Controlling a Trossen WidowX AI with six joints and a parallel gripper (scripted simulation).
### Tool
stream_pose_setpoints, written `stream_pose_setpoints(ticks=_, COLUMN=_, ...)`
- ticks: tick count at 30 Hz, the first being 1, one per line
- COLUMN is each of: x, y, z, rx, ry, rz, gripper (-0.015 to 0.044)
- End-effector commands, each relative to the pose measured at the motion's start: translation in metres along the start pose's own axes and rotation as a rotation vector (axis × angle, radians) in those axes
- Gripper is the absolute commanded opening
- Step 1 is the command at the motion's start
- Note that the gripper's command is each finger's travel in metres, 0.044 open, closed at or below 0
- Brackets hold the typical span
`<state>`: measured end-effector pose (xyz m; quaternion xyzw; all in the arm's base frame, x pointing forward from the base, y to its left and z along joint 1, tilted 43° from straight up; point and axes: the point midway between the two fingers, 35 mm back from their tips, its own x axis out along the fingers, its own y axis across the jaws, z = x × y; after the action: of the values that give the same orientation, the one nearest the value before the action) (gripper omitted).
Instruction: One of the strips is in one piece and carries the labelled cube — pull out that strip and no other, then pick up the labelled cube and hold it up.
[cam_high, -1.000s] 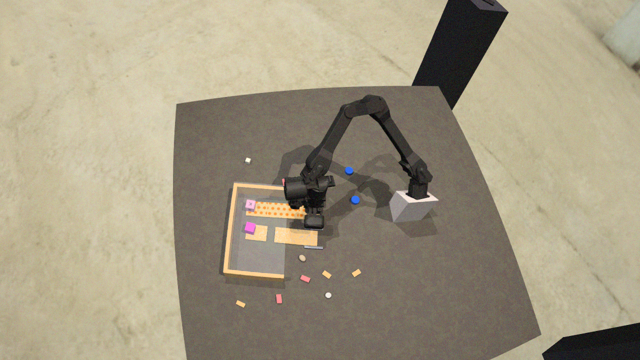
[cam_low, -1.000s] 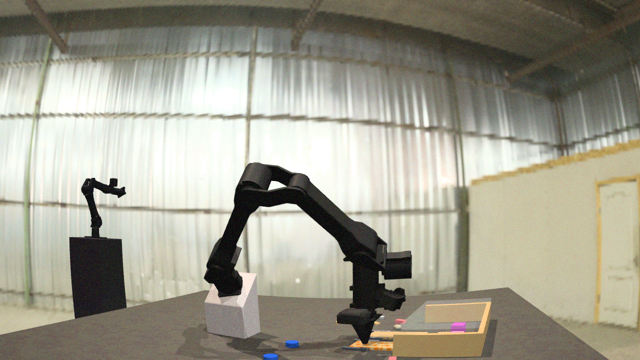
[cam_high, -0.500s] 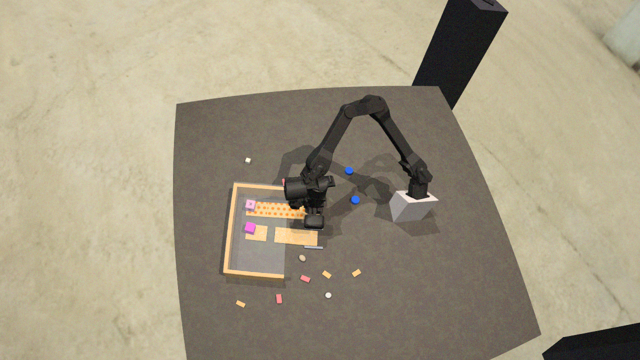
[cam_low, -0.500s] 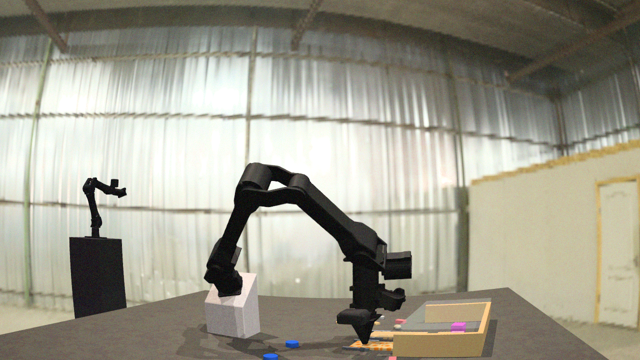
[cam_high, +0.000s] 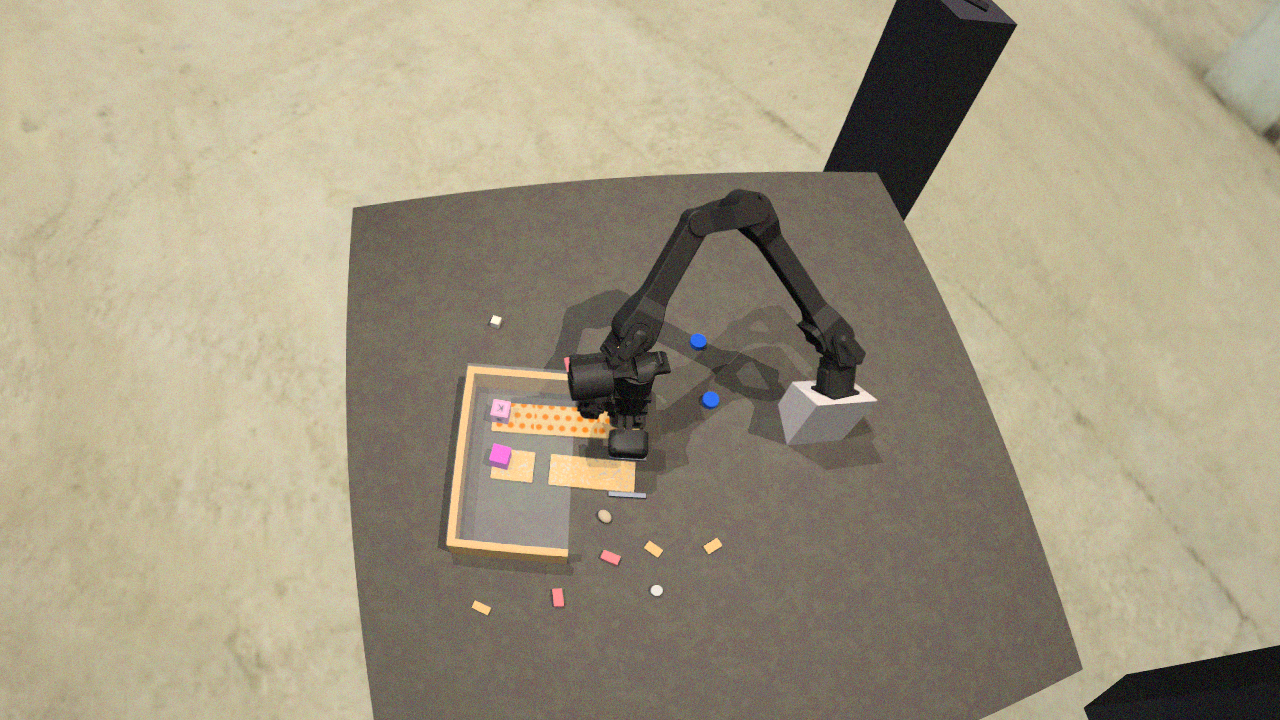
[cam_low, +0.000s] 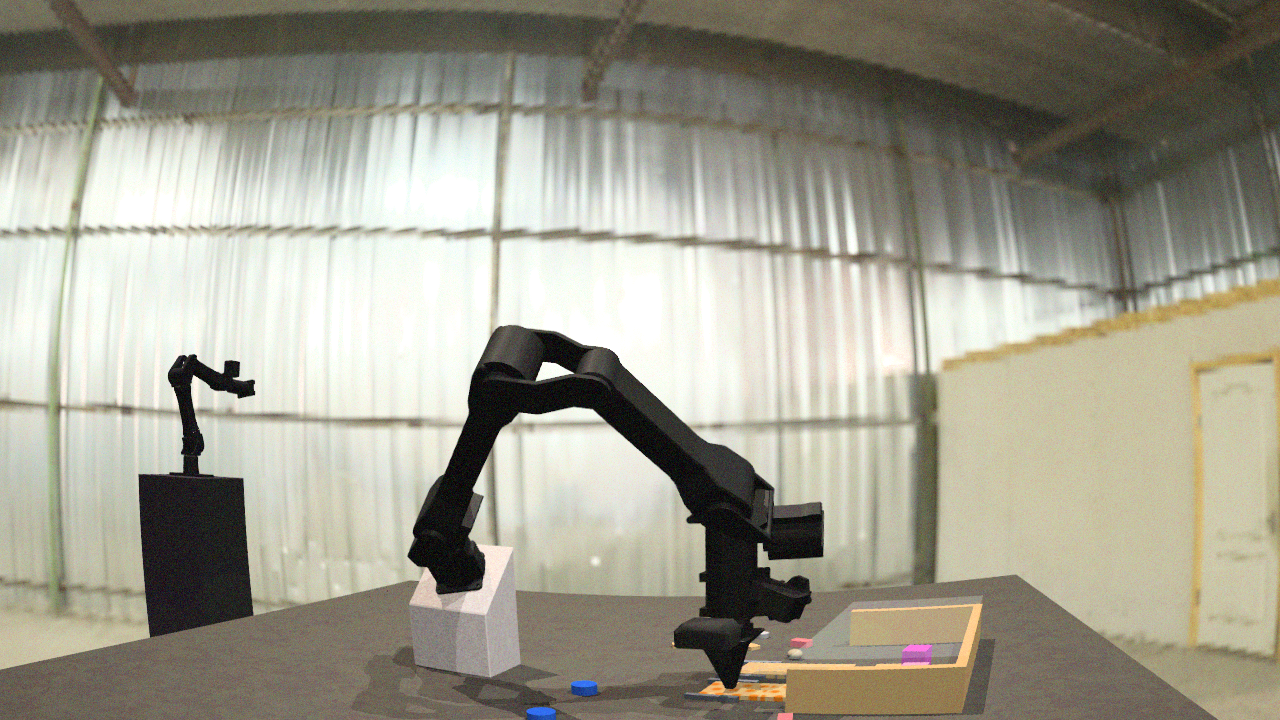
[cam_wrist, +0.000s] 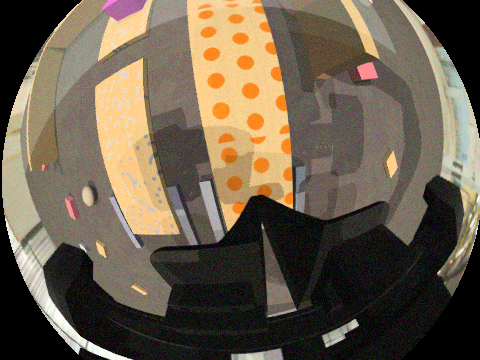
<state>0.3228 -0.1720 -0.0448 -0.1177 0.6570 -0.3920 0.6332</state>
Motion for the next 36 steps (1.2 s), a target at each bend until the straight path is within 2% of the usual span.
stream_pose_setpoints(ticks=1, x=0.002, y=-0.001, z=0.000, rx=-0.004, ry=0.001, rz=-0.005, gripper=0.0000)
stream_pose_setpoints(ticks=20, x=0.004, y=0.000, z=0.000, rx=-0.004, ry=0.001, rz=-0.005, gripper=0.0000)
stream_pose_setpoints(ticks=36, x=0.004, y=0.001, z=-0.023, rx=-0.004, ry=0.002, rz=-0.005, gripper=0.0000)
